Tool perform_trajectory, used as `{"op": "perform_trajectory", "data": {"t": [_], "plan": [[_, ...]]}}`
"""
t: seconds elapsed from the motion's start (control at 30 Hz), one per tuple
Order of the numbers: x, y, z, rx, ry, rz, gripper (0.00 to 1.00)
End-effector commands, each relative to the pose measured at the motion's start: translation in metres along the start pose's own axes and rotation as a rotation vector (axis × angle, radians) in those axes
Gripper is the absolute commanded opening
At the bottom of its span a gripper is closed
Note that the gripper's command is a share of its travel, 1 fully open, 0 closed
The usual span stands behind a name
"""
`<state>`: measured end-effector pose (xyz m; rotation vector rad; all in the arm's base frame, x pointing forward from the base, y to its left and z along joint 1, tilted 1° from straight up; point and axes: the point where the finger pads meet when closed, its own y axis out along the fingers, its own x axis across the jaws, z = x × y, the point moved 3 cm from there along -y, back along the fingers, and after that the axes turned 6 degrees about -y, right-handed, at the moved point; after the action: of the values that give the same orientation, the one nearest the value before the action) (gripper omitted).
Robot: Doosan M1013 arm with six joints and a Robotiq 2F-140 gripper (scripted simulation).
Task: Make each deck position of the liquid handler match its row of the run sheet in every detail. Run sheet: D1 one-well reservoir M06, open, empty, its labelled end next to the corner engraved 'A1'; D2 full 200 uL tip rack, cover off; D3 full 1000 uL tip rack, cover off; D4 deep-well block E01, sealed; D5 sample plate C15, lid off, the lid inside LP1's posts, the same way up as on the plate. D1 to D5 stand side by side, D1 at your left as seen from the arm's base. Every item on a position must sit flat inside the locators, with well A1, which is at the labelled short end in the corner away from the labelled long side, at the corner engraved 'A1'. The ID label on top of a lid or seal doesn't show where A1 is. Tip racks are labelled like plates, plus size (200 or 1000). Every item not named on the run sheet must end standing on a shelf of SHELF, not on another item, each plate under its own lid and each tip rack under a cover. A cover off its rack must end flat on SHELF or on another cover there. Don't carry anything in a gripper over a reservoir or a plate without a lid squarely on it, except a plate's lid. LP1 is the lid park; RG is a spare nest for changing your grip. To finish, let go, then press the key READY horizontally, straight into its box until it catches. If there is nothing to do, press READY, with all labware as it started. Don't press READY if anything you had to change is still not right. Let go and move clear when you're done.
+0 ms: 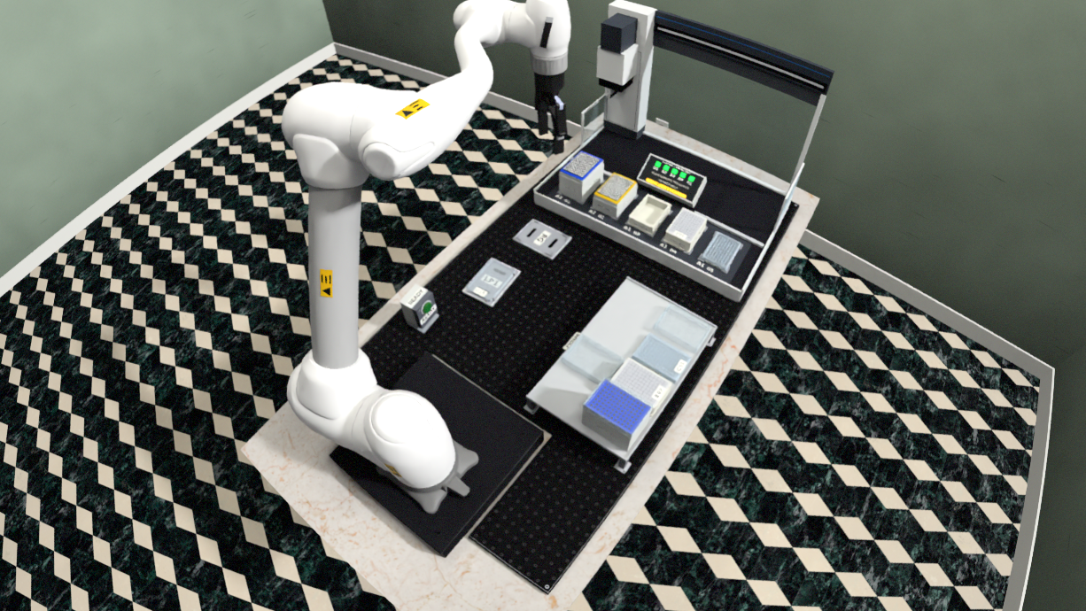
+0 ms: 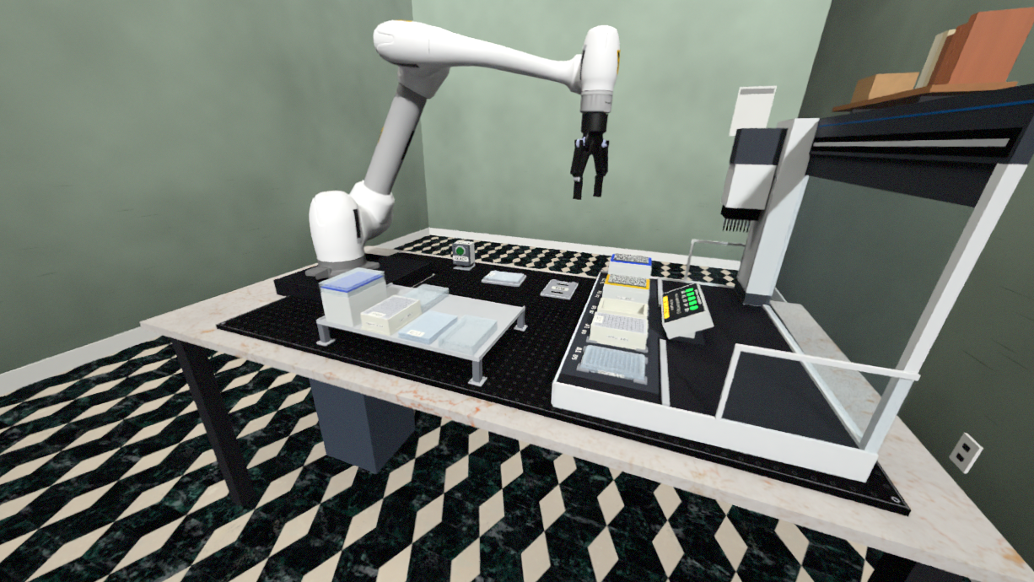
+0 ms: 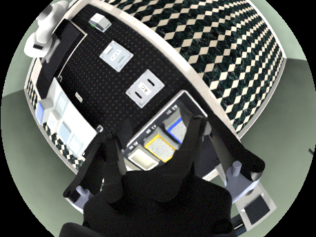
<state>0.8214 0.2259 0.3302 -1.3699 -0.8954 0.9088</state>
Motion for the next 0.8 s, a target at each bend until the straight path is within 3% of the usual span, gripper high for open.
{"op": "perform_trajectory", "data": {"t": [0.0, 0.77], "plan": [[0.000, -0.001, 0.000, -0.001, -0.066, -0.002, 0.66], [0.039, -0.001, -0.092, -0.001, -0.485, -0.002, 0.66]]}}
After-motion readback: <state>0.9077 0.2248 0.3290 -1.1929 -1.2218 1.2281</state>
